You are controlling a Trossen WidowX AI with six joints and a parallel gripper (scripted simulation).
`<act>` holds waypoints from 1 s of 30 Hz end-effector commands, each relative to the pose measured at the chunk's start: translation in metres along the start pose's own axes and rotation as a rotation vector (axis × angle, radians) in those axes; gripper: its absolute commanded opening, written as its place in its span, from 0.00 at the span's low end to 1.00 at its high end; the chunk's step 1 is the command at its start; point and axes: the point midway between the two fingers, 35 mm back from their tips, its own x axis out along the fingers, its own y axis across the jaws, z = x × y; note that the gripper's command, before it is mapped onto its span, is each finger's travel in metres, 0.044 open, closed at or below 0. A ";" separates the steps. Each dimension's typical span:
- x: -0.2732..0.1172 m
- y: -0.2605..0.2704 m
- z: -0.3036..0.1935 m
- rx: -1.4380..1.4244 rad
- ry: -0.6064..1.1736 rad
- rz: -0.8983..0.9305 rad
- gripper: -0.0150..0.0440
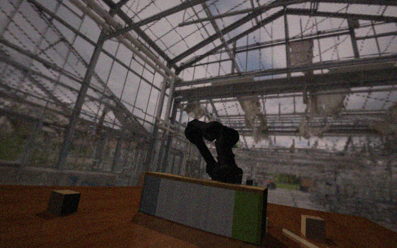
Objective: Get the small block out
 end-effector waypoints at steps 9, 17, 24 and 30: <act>0.007 0.000 -0.026 0.003 0.009 0.003 0.93; -0.010 0.002 -0.040 0.002 0.008 0.001 0.93; -0.052 -0.001 -0.049 -0.001 0.002 -0.002 0.93; -0.047 -0.002 -0.053 -0.275 -0.018 0.026 0.75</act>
